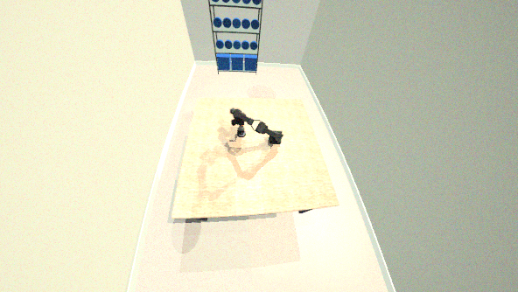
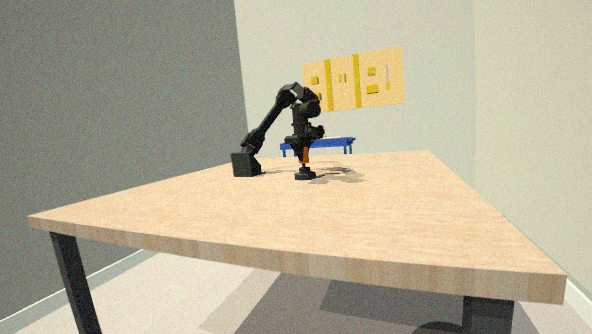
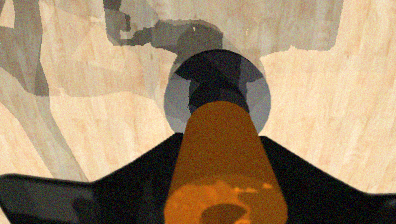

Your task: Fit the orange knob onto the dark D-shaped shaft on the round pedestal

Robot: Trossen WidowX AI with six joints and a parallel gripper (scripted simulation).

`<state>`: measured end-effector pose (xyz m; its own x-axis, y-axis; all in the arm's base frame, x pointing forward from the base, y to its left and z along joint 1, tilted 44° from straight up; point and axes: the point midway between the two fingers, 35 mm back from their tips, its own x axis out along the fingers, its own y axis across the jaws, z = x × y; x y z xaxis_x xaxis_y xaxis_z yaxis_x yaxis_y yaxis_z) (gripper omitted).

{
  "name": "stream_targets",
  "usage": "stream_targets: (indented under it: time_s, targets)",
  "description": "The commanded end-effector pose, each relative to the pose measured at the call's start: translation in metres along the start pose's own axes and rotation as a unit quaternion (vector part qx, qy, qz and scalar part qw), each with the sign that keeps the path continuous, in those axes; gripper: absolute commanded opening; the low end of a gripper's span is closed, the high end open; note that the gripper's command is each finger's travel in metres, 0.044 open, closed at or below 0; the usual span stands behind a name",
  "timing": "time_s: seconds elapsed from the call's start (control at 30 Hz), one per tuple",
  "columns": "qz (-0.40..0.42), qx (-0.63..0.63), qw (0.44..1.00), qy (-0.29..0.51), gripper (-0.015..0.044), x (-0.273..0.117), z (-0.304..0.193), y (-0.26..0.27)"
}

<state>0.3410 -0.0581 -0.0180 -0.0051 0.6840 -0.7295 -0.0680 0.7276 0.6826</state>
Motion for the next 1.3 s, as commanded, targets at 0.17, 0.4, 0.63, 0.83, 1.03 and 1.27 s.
stream_targets:
  time_s: [0.17, 0.4, 0.63, 0.83, 1.03, 1.27]
  targets:
    - [0.001, 0.0, 1.0, -0.003, 0.0, 0.0011, 0.0001, 0.0009]
    - [0.001, 0.0, 1.0, -0.003, 0.0, 0.0016, -0.0018, 0.0008]
    - [0.001, 0.0, 1.0, -0.003, 0.0, 0.0007, -0.002, 0.0006]
    - [0.001, -0.004, 1.0, -0.003, 0.0, -0.0036, -0.0018, 0.0008]
    - [0.001, -0.099, 0.995, -0.003, 0.0, -0.003, 0.0002, 0.0]
    - [0.001, -0.104, 0.995, -0.003, 0.0, -0.0027, 0.0025, -0.0003]
